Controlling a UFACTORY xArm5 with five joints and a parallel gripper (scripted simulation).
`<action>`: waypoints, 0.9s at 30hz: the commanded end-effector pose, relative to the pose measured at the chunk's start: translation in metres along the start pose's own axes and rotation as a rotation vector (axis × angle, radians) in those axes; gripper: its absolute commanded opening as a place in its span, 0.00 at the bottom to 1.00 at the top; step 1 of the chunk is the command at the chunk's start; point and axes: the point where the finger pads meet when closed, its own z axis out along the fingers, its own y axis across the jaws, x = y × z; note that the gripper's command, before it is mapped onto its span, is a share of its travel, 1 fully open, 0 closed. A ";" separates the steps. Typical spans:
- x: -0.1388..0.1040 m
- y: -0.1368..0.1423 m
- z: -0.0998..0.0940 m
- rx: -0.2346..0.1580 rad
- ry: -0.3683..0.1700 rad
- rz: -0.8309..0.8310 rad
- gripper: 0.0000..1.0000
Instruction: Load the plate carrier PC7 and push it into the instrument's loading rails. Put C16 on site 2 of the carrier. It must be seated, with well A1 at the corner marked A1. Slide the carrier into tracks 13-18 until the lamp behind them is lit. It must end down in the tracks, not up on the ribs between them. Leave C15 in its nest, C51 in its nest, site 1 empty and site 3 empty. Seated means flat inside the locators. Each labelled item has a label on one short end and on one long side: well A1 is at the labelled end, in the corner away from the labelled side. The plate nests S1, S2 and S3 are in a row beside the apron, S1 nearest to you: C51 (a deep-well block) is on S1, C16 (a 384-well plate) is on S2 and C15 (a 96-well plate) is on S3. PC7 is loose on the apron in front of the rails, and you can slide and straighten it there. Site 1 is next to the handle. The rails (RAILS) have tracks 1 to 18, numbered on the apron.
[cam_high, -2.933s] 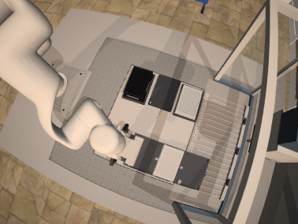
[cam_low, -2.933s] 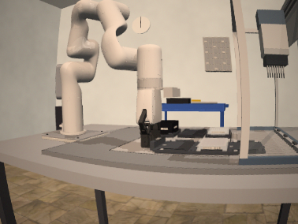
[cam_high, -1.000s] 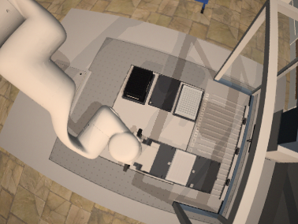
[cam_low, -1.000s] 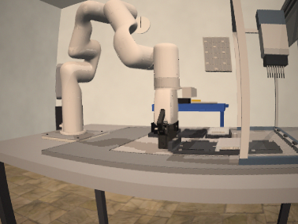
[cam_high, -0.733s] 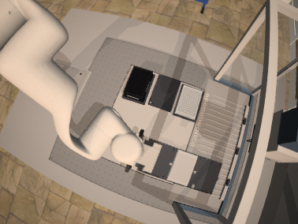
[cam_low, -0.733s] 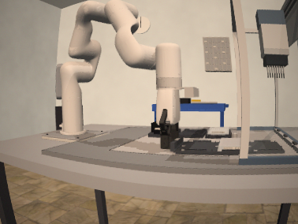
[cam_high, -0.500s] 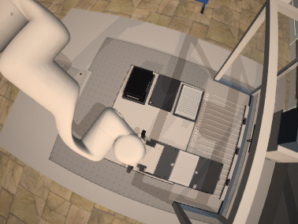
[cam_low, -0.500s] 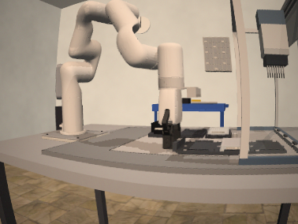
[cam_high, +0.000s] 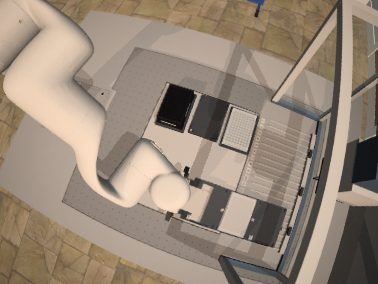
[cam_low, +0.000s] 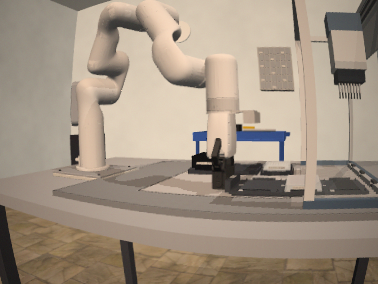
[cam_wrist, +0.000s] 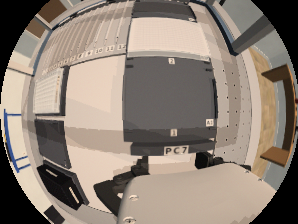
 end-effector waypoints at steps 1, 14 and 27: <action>0.007 0.000 -0.002 -0.001 0.004 0.000 0.81; 0.013 0.000 -0.002 -0.001 0.004 0.000 0.81; 0.017 0.000 -0.002 -0.001 0.004 0.000 0.81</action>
